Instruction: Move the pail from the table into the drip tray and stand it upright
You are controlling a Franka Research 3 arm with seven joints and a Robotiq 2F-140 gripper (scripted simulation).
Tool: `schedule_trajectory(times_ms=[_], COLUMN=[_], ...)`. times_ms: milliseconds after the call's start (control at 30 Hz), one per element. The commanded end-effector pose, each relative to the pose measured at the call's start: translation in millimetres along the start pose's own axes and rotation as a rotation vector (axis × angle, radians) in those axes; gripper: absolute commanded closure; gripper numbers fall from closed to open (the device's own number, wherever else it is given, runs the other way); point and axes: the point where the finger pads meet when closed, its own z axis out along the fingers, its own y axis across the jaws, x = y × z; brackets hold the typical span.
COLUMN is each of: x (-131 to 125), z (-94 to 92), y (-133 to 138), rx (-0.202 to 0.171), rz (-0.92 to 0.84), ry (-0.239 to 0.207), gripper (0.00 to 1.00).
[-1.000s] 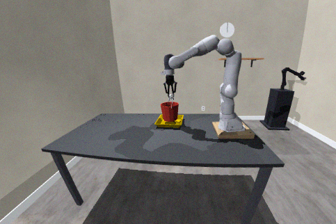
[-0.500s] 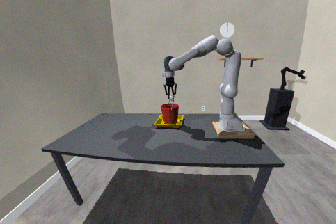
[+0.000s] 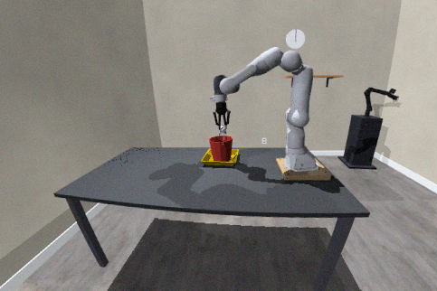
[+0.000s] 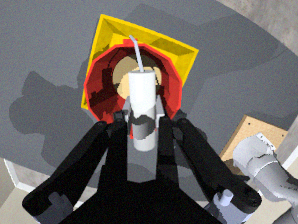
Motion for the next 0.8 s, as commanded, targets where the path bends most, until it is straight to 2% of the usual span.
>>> schedule_trajectory(times_ms=[0,767], x=[3.8,4.4], z=[-3.8,4.0], y=[-4.7,-4.6], rx=[0.018,0.018], rz=[-0.006,-0.006], ry=[0.01,0.01], gripper=[1.0,1.0])
